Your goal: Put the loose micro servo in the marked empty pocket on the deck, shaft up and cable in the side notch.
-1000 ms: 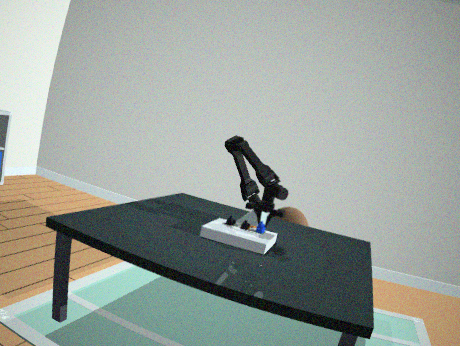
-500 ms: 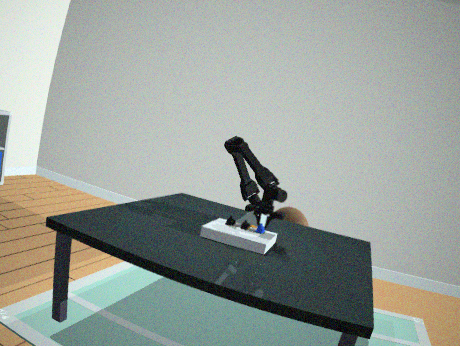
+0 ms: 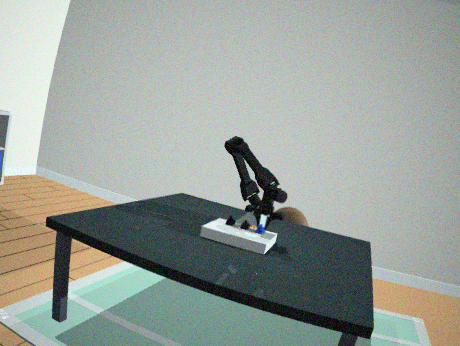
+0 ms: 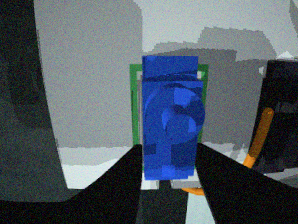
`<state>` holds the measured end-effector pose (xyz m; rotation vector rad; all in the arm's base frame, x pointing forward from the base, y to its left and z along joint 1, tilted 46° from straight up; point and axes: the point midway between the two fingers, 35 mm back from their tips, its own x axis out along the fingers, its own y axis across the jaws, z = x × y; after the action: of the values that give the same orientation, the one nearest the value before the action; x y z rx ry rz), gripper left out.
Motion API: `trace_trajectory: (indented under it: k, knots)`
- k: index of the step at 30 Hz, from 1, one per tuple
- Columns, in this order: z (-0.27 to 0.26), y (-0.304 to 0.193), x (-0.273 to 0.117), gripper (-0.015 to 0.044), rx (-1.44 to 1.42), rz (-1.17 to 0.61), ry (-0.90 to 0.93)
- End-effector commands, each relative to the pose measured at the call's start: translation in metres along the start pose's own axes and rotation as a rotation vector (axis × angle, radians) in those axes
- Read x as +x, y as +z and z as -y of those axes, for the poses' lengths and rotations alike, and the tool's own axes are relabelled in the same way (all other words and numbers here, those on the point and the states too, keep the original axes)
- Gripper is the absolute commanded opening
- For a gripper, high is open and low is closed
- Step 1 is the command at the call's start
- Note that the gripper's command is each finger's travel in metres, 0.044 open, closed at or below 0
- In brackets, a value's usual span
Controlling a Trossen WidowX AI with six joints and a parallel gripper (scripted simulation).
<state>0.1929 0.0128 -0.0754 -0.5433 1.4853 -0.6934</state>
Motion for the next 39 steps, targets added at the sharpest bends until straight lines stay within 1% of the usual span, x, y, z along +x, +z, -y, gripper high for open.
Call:
trace_trajectory:
  k: [1, 4, 12, 13, 16, 21, 22, 28, 32, 34, 37, 39]
  knots:
    - [0.0, 0.0, -0.007, 0.0187, 0.0, 0.001, -0.001]
    - [0.001, -0.001, -0.032, 0.0187, -0.001, 0.0, 0.0]
    - [0.0, -0.002, -0.035, 0.0187, -0.001, 0.0, 0.0]
    - [0.0, -0.001, -0.032, 0.0214, -0.008, 0.002, -0.006]
    - [-0.003, 0.012, -0.04, 0.0292, -0.008, 0.002, -0.004]
    - [-0.006, 0.054, -0.065, 0.0424, -0.003, 0.003, 0.0]
    - [-0.006, 0.063, -0.07, 0.044, -0.002, 0.004, 0.001]
    - [0.001, 0.108, -0.098, 0.044, 0.003, 0.004, 0.002]
    - [0.001, 0.109, -0.102, 0.044, 0.004, 0.004, 0.003]
    - [0.001, 0.107, -0.114, 0.044, 0.009, 0.007, 0.007]
    - [0.002, 0.099, -0.143, 0.044, 0.019, 0.011, 0.015]
    - [0.003, 0.098, -0.146, 0.044, 0.02, 0.011, 0.016]
